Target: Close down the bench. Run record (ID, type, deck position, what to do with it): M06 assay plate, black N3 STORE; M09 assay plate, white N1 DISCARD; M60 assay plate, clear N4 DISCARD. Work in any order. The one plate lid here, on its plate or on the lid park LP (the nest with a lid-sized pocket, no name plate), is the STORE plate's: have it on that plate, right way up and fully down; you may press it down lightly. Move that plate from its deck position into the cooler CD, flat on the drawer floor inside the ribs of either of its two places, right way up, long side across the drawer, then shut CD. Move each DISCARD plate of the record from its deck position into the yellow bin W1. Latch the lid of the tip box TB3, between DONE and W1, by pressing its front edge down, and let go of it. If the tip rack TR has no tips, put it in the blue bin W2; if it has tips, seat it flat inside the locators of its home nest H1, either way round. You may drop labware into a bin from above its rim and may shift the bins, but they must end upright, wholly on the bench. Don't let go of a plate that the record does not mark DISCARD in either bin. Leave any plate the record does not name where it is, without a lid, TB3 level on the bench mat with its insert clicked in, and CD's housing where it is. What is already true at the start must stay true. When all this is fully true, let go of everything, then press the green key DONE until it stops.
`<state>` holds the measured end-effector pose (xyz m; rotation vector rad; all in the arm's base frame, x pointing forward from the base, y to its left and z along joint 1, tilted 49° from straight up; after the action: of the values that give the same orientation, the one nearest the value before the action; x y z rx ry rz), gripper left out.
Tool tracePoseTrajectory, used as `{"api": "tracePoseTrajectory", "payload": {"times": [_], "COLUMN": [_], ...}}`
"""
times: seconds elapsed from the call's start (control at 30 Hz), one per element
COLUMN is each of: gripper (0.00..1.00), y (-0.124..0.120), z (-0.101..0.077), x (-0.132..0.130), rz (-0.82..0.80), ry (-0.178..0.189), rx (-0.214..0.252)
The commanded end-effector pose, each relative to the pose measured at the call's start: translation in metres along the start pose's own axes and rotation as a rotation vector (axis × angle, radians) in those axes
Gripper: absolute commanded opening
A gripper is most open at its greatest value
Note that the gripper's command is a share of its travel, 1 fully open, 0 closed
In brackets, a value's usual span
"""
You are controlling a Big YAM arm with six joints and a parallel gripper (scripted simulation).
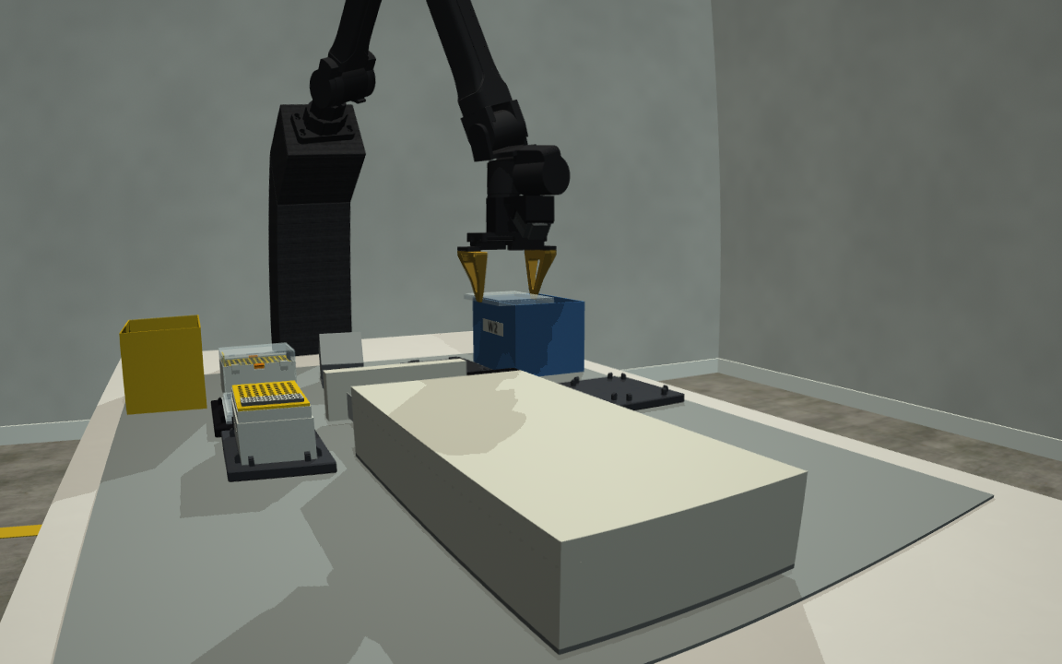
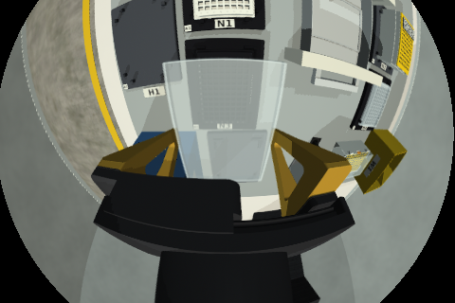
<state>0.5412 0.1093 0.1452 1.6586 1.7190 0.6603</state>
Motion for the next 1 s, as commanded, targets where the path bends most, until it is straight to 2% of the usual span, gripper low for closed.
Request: {"api": "tracePoseTrajectory", "payload": {"times": [0.0, 0.97], "gripper": [0.00, 0.00], "y": [0.011, 0.009], "z": [0.007, 0.043], "x": [-0.003, -0.004], "rz": [0.000, -0.001], "ry": [-0.002, -0.003], "rx": [-0.022, -0.019]}}
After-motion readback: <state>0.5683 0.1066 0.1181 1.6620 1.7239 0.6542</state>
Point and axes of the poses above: the point where the finger pads meet when closed, its own z axis out along the fingers, its own x axis across the jaws, y = z × x, the point moved 1 cm from there along -z, back along the fingers, and after that the axes turned 12 degrees about -z, right-handed, at the moved point
